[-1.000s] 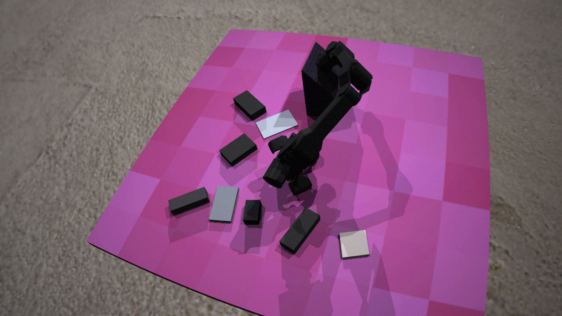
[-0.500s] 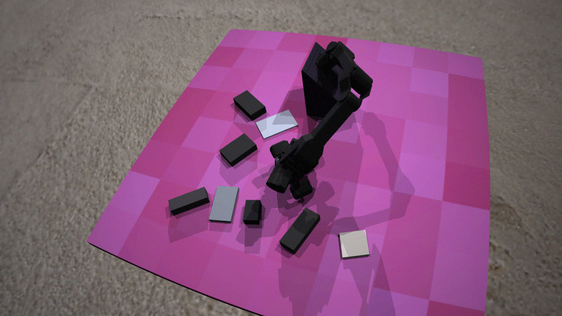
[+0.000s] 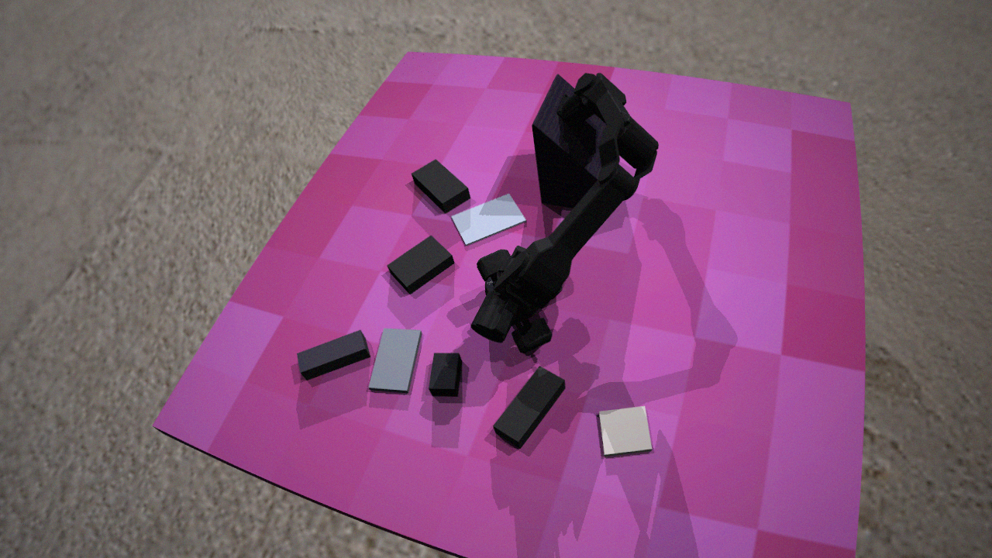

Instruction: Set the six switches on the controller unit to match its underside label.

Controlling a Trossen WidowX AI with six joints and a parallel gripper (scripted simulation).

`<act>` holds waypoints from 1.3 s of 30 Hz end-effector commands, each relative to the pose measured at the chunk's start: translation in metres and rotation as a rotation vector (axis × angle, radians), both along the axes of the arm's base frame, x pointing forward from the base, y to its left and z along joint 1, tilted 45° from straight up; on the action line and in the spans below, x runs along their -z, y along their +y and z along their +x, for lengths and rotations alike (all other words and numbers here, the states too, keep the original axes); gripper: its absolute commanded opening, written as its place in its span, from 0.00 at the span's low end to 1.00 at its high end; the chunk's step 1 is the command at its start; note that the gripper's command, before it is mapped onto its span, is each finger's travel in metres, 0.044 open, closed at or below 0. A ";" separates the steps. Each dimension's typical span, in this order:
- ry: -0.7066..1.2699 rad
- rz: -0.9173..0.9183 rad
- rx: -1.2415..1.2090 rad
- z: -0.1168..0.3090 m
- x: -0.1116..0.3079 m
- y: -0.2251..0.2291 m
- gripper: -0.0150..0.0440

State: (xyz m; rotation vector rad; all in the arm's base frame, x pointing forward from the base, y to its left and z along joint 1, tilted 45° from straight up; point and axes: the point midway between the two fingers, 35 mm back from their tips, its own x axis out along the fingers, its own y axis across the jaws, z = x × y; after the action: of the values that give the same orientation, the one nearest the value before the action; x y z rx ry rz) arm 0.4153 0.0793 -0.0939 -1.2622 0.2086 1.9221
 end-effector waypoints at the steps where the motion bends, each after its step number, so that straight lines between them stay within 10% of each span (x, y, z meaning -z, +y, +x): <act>1: 0.000 0.003 0.005 -0.001 0.001 -0.001 0.25; 39: 0.001 0.002 0.005 -0.019 0.014 -0.013 0.25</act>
State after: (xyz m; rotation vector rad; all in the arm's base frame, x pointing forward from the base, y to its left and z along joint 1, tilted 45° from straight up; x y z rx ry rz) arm 0.4023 0.0692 -0.1036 -1.2647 0.2010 1.9073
